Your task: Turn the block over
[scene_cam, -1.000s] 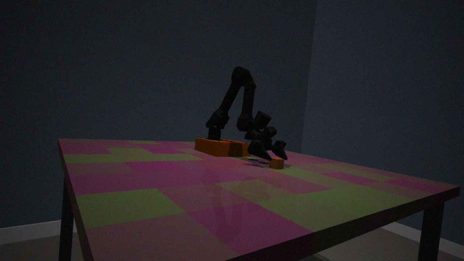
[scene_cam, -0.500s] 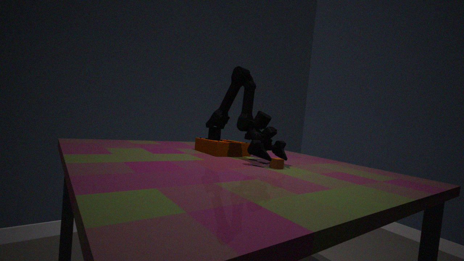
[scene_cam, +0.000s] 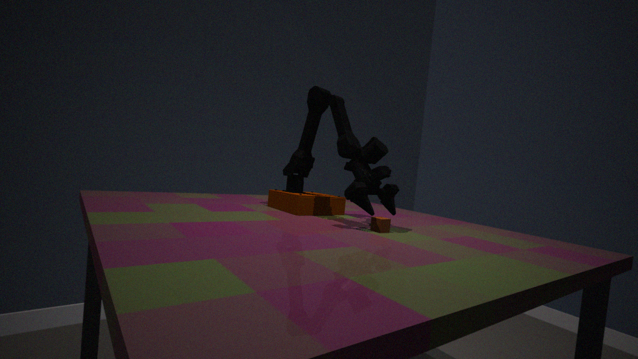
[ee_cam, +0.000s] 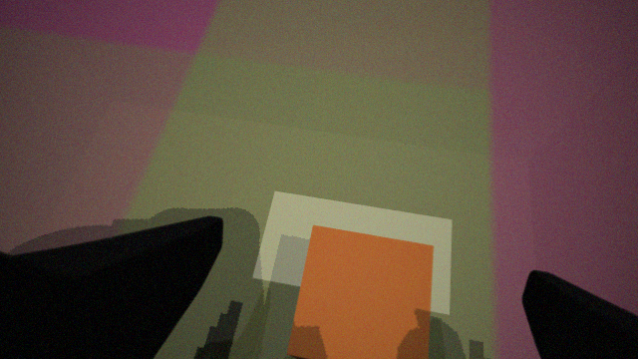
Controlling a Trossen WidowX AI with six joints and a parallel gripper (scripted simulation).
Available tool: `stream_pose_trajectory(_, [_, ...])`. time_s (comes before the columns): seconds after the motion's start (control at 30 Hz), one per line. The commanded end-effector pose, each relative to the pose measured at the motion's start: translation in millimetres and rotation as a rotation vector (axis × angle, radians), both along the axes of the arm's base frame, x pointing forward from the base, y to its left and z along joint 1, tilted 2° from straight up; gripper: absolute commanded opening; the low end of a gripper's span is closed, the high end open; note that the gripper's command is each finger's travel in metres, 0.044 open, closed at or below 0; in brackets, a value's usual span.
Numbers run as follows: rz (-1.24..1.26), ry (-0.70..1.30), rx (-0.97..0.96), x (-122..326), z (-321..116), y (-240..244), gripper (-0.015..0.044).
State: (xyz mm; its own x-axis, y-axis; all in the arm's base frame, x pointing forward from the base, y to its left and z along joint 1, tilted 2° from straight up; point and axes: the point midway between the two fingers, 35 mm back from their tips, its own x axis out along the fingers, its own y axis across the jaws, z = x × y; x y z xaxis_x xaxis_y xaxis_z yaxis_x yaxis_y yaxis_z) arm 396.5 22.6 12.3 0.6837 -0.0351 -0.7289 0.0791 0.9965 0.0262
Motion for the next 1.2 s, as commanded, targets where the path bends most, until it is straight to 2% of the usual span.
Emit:
stream_pose_trajectory(0.0, [0.000,0.225,0.022,-25,46,-1,0.0440])
stream_pose_trajectory(0.4, [0.001,0.230,0.022,-24,47,-1,0.0440])
stream_pose_trajectory(0.97, [0.015,0.717,0.060,14,66,-3,0.0440])
stream_pose_trajectory(1.17, [0.015,0.737,0.062,14,64,-3,0.0440])
